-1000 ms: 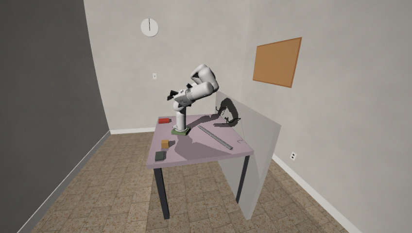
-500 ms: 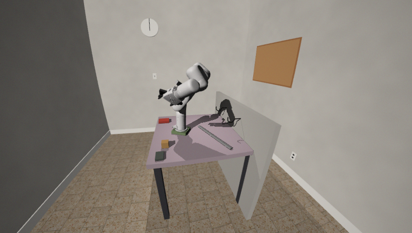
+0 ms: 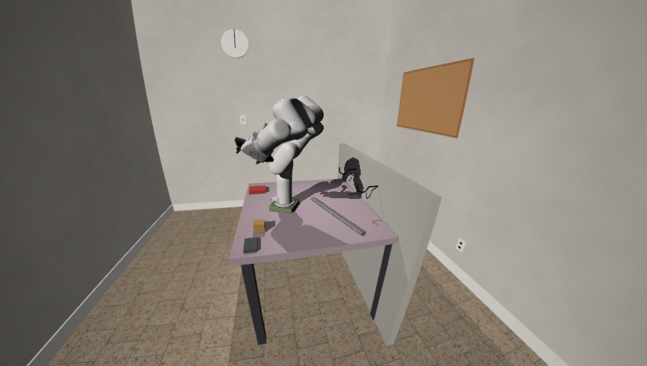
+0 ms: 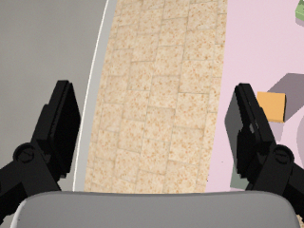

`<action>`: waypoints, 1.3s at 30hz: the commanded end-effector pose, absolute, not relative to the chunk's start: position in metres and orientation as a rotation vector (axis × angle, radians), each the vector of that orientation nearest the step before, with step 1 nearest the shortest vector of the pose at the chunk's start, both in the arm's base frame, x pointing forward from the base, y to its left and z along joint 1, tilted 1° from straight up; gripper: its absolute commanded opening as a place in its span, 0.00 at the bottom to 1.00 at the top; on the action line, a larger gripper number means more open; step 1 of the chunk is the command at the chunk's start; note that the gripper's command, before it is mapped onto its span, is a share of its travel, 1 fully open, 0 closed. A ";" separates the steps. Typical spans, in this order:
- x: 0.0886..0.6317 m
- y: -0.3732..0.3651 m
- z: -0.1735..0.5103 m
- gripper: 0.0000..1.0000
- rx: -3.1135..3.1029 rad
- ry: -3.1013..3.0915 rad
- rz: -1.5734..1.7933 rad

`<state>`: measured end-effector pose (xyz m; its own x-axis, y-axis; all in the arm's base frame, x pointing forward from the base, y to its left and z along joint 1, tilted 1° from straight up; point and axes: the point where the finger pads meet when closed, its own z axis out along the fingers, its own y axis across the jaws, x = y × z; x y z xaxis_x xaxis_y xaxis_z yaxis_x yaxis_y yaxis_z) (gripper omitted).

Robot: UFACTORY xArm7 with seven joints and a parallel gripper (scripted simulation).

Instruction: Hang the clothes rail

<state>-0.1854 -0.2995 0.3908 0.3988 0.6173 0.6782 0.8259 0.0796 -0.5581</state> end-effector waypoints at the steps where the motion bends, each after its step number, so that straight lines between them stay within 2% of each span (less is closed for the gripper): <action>1: -0.204 -0.286 0.394 1.00 -1.692 -1.260 -0.320; 39: -0.298 -0.166 0.405 1.00 -1.924 -1.112 -0.536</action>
